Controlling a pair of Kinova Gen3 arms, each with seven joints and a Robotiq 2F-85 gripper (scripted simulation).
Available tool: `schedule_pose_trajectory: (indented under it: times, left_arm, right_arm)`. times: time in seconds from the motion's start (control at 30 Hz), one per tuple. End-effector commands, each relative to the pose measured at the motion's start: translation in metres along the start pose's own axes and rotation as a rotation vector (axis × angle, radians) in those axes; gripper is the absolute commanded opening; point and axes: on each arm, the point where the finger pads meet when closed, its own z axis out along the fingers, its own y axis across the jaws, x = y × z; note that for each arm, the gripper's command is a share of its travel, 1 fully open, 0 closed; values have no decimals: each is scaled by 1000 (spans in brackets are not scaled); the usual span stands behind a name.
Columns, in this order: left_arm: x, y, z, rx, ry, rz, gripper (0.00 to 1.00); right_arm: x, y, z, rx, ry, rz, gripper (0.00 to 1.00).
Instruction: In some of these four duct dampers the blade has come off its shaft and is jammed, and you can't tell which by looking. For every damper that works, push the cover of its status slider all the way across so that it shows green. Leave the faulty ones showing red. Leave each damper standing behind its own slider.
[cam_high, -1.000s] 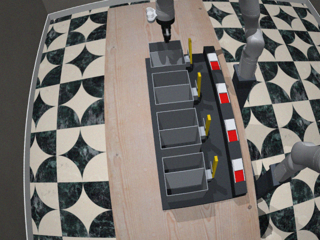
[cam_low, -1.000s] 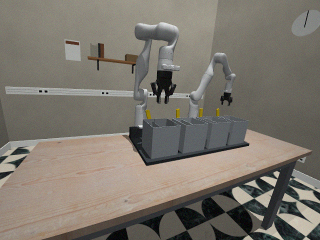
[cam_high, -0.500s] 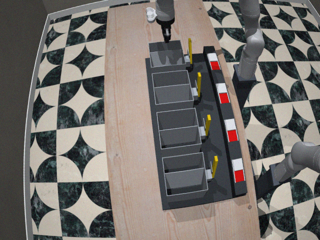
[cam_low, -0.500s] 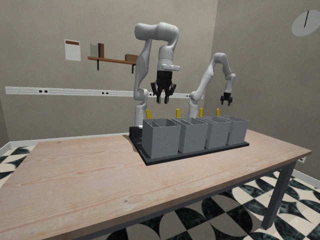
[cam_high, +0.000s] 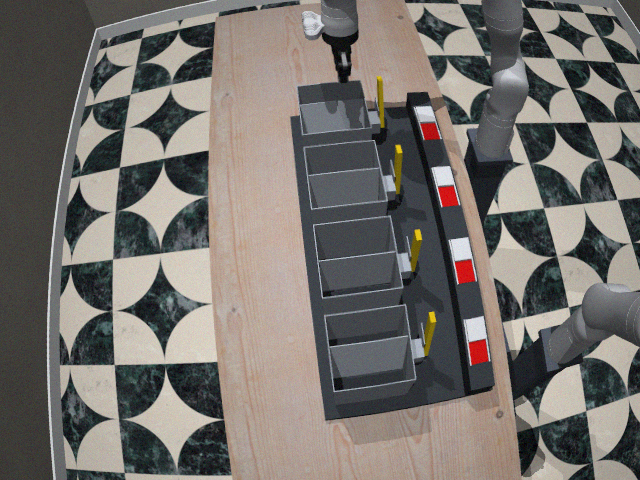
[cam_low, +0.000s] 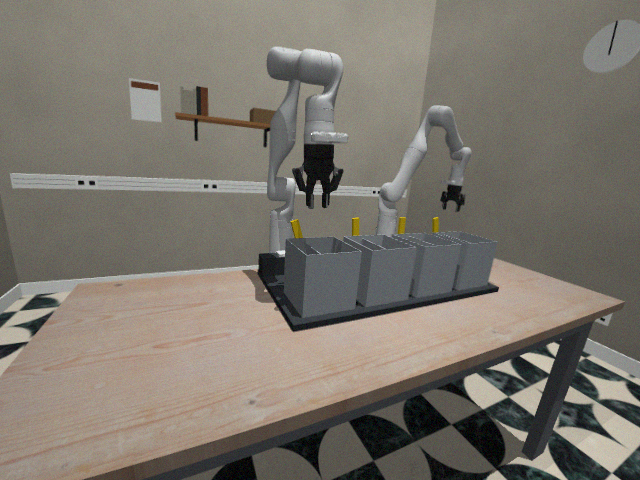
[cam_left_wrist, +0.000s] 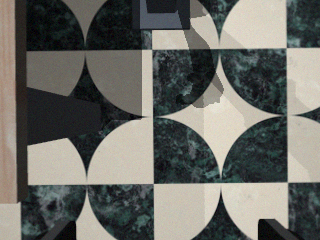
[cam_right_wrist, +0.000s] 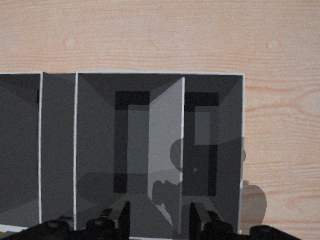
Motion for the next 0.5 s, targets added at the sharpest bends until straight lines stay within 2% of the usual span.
schedule_pose_trajectory:
  times: [0.0, 0.27, 0.4, 0.47]
  left_arm:
    - [0, 0, -1, 0, -2, 0, 1000]
    - [0, 0, -1, 0, -2, 0, 1000]
    - [0, 0, -1, 0, -2, 0, 1000]
    - [0, 0, -1, 0, -2, 0, 1000]
  right_arm:
    - [-22, 11, 4, 61, 3, -2, 436]
    - [-73, 37, 16, 198, 0, -1, 436]
    - [-87, 43, 19, 237, 3, -1, 436]
    - [-87, 43, 19, 237, 3, -1, 436]
